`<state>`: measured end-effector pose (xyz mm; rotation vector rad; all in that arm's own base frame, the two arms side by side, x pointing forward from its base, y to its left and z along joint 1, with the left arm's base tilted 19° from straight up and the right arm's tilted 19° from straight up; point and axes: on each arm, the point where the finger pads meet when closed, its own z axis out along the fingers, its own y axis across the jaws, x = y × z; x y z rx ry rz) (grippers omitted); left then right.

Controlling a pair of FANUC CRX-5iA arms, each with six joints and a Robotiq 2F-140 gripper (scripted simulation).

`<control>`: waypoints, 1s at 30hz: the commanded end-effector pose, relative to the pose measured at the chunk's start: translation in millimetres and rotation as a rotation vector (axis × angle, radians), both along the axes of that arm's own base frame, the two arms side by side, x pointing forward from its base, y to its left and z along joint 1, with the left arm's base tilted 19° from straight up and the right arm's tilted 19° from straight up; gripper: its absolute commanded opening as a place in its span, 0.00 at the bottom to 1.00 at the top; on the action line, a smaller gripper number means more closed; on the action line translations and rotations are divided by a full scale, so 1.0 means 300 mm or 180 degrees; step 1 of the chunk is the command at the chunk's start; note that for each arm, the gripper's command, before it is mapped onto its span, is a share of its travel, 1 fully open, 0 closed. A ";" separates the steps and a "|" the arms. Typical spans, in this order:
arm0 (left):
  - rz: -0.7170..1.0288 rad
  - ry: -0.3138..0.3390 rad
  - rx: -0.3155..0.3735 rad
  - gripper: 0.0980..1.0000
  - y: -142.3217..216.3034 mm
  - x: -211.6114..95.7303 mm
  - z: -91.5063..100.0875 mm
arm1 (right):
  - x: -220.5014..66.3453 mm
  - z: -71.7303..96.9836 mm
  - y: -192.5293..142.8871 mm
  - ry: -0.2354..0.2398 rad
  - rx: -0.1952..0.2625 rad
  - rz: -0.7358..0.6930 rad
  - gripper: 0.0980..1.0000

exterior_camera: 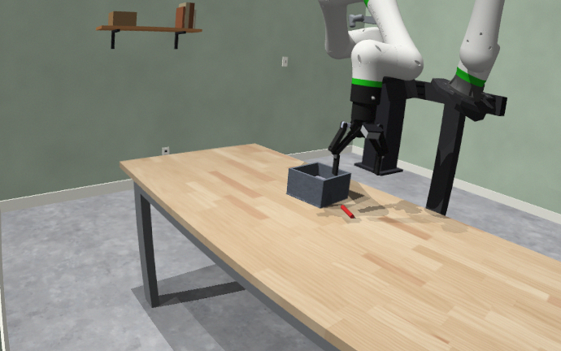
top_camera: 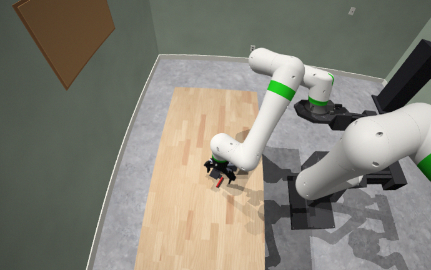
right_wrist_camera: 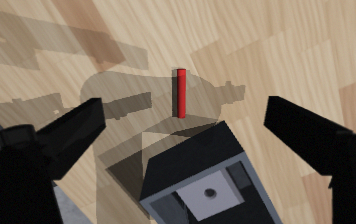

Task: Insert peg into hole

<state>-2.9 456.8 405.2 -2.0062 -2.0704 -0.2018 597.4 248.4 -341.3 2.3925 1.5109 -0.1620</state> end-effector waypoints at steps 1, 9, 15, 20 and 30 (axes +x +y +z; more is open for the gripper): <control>0.0002 0.0000 0.0006 1.00 0.000 0.000 0.003 | 0.002 0.003 0.003 -0.0005 0.0003 0.0002 0.25; 0.0002 0.0000 0.0006 1.00 0.000 0.000 0.003 | 0.002 0.003 0.003 -0.0005 0.0003 0.0002 0.25; 0.0002 0.0000 0.0006 1.00 0.000 0.000 0.003 | 0.002 0.003 0.003 -0.0005 0.0003 0.0002 0.25; 0.0002 0.0000 0.0006 1.00 0.000 0.000 0.003 | 0.003 0.003 0.003 -0.0005 0.0003 0.0002 0.25; 0.0002 0.0000 0.0006 1.00 0.000 0.000 0.003 | 0.003 -0.006 0.000 -0.0005 0.0002 0.0002 0.25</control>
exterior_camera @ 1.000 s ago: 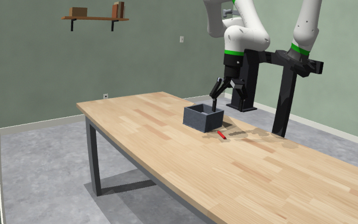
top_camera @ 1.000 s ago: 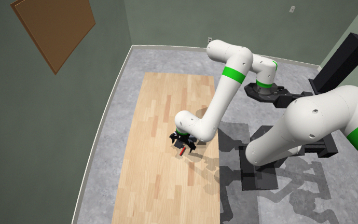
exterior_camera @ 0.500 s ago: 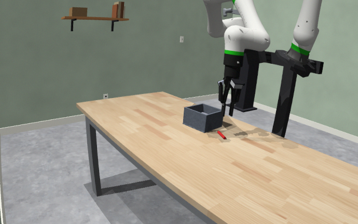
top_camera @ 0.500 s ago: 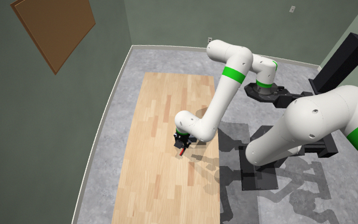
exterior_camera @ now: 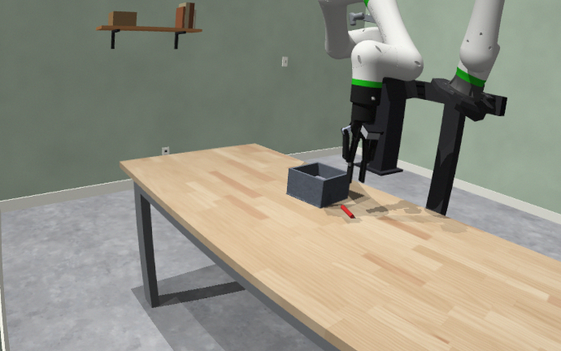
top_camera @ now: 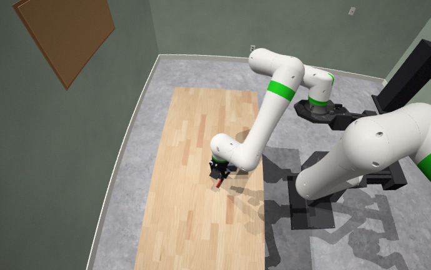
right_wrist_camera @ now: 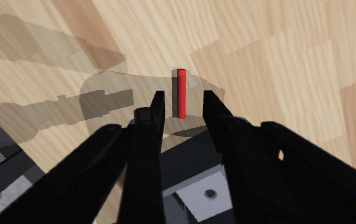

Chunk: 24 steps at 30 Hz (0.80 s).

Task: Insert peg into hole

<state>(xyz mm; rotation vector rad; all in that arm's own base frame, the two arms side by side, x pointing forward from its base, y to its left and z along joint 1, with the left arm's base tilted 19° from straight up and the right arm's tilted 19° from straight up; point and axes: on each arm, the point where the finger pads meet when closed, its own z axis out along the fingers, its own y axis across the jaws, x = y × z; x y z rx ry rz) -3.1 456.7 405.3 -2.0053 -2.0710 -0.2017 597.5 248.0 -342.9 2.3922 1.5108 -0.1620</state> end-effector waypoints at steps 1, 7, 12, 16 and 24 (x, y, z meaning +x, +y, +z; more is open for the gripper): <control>0.0000 0.0000 0.0006 1.00 0.000 0.000 0.003 | 0.003 -0.003 0.001 -0.0005 0.0002 0.0002 0.25; 0.0000 0.0000 0.0006 1.00 0.000 0.000 0.003 | 0.006 -0.027 -0.007 -0.0005 0.0002 0.0002 0.25; 0.0000 0.0000 0.0006 1.00 0.000 0.000 0.003 | 0.008 -0.050 -0.014 -0.0005 0.0002 0.0002 0.25; 0.0000 0.0000 0.0006 1.00 0.000 0.000 0.003 | 0.010 -0.070 -0.020 -0.0005 0.0002 0.0002 0.25; 0.0000 0.0000 0.0006 1.00 0.000 0.000 0.003 | 0.016 -0.130 -0.039 -0.0005 0.0002 0.0002 0.25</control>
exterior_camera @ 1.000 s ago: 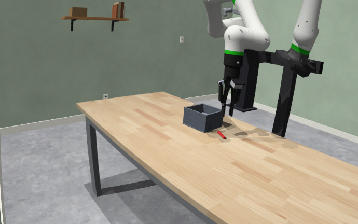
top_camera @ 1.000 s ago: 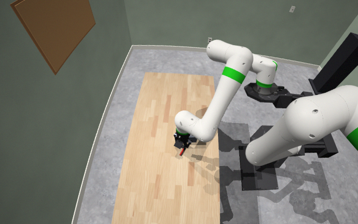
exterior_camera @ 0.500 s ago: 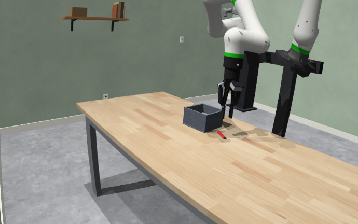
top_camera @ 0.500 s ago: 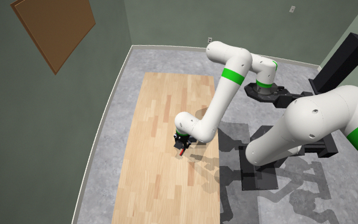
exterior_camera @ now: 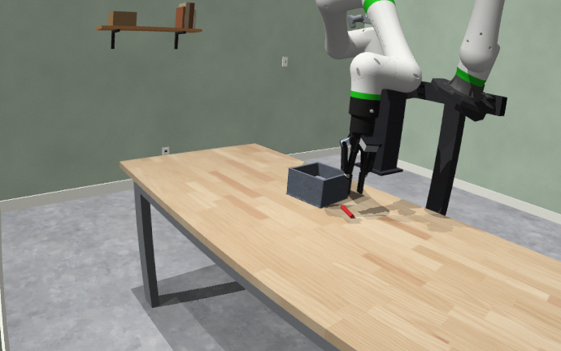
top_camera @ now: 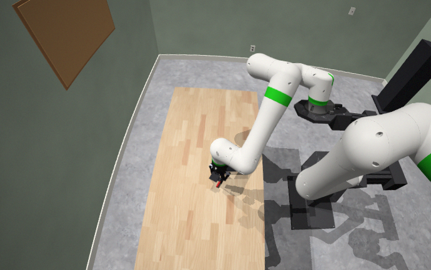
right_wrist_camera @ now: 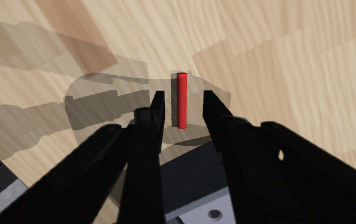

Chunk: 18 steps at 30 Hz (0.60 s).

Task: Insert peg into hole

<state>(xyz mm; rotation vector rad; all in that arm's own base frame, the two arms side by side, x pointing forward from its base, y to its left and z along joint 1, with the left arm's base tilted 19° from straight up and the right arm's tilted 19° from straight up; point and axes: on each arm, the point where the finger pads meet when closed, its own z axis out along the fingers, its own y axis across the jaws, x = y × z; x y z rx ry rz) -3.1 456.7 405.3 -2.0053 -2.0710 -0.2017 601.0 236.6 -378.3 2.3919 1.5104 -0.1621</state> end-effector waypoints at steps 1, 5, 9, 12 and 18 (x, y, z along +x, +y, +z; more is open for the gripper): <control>0.0000 0.0000 0.0006 1.00 0.000 0.000 0.003 | 0.005 -0.019 -0.004 -0.0005 0.0003 0.0002 0.25; 0.0000 0.0000 0.0006 1.00 0.000 0.000 0.003 | 0.007 -0.041 -0.011 -0.0005 0.0003 0.0002 0.25; 0.0000 0.0000 0.0006 1.00 0.000 0.000 0.003 | 0.009 -0.060 -0.017 -0.0005 0.0003 0.0002 0.25; 0.0000 0.0000 0.0006 1.00 0.000 0.000 0.003 | 0.011 -0.077 -0.022 -0.0005 0.0003 0.0002 0.25; 0.0000 0.0000 0.0006 1.00 0.000 0.000 0.003 | 0.013 -0.101 -0.030 -0.0005 0.0003 0.0002 0.25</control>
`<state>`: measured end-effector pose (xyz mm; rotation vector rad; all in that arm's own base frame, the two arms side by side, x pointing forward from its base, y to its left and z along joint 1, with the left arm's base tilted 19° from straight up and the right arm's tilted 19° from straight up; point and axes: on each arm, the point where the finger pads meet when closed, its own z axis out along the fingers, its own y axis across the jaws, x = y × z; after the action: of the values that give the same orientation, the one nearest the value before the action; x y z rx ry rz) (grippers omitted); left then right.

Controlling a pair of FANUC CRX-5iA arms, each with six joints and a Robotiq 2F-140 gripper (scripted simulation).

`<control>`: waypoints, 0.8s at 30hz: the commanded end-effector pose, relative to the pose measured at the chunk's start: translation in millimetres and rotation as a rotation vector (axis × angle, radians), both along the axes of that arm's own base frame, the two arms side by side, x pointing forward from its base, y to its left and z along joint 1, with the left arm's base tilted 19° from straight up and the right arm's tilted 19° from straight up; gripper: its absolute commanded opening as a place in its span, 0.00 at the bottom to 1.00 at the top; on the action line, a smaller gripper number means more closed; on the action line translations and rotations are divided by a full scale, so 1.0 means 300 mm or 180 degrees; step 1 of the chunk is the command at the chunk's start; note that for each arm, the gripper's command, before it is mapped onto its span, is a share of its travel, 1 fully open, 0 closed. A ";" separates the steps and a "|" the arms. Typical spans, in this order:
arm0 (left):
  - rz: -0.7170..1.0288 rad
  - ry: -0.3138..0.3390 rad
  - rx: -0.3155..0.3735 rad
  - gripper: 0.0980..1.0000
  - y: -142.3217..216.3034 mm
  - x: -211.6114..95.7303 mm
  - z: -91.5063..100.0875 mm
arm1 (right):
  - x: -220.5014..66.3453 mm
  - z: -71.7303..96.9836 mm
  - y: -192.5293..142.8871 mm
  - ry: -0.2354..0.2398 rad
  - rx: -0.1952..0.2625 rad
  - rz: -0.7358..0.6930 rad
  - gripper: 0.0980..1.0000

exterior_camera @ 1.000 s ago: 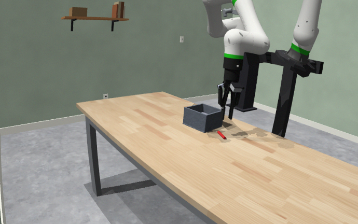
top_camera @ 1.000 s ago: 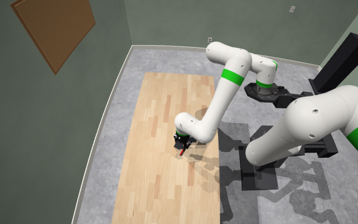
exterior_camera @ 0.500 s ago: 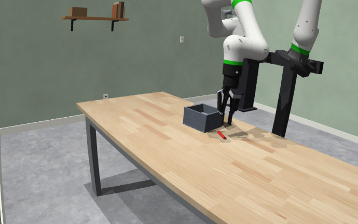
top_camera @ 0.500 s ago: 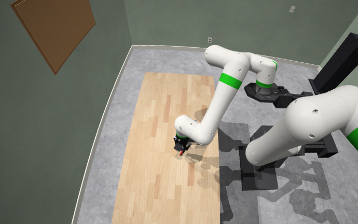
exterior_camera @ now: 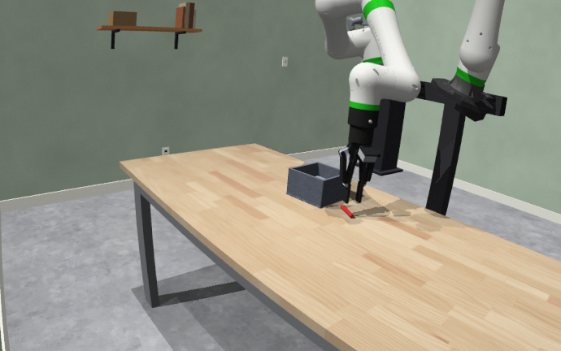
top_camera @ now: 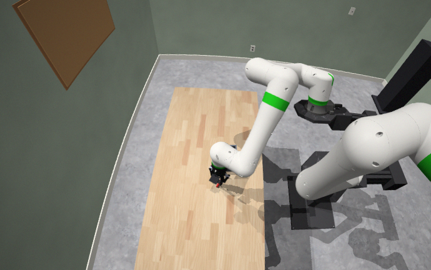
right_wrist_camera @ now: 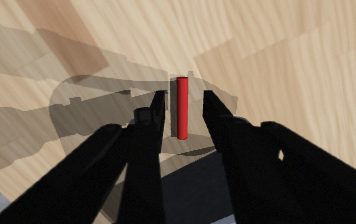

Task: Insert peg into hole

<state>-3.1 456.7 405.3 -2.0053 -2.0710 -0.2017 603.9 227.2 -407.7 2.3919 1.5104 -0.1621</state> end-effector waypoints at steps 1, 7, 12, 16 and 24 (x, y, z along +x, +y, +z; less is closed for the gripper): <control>0.0000 0.0000 0.0006 1.00 0.000 0.000 0.003 | 0.004 -0.006 0.000 -0.0005 0.0003 0.0002 0.25; 0.0000 0.0000 0.0006 1.00 0.000 0.000 0.003 | 0.005 -0.013 -0.002 -0.0005 0.0003 0.0002 0.25; 0.0000 0.0000 0.0006 1.00 0.000 0.000 0.003 | 0.005 -0.016 -0.003 -0.0005 0.0003 0.0002 0.25; 0.0000 0.0000 0.0006 1.00 0.000 0.000 0.003 | 0.005 -0.016 -0.003 -0.0005 0.0003 0.0002 0.25; 0.0000 0.0000 0.0006 1.00 0.000 0.000 0.003 | 0.005 -0.017 -0.003 -0.0001 -0.0007 0.0000 0.25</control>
<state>-3.1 456.7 405.3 -2.0053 -2.0710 -0.2017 604.8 225.6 -413.6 2.3920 1.5103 -0.1615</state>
